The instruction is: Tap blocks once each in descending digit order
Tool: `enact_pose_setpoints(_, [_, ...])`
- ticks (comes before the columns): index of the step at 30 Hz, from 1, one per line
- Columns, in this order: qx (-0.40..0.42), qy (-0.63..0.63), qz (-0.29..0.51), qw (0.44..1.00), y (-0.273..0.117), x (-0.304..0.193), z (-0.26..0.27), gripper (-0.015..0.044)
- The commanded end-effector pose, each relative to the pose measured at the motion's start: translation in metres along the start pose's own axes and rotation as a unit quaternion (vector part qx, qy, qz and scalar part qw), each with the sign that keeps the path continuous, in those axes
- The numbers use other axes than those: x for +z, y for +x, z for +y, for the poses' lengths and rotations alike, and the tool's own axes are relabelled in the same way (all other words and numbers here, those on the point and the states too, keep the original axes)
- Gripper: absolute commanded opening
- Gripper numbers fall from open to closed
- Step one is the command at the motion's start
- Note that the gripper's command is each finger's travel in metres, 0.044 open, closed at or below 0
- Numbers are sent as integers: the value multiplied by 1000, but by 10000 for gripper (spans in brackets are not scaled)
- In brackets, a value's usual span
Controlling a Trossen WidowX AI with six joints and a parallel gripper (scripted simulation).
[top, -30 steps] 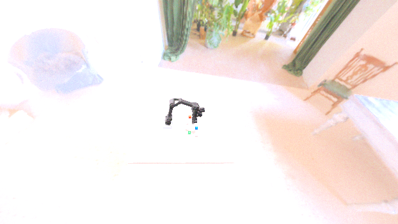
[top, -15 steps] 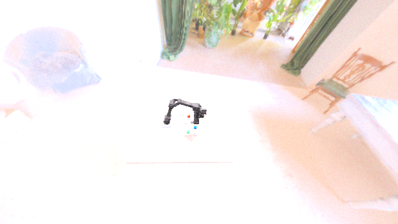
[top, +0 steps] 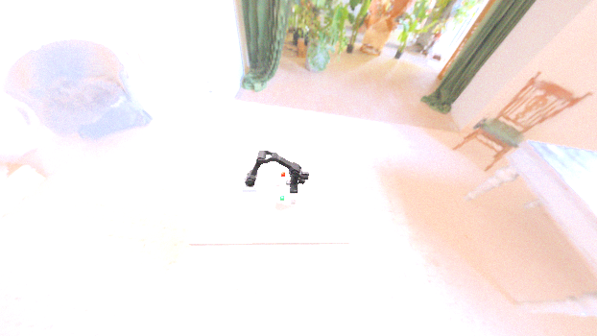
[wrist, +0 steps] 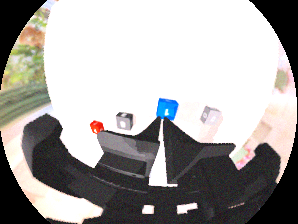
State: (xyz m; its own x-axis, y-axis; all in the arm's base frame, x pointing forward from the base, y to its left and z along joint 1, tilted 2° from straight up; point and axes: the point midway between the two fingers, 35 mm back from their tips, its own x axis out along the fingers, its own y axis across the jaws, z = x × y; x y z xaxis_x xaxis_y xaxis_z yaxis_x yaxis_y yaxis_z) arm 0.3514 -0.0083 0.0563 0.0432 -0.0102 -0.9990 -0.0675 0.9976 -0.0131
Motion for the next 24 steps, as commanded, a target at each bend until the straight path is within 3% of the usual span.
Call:
enact_pose_setpoints(1, [0,-1,-9,1000,3,3,0,20])
enact_pose_setpoints(24, [0,-1,-9,1000,29,3,0,20])
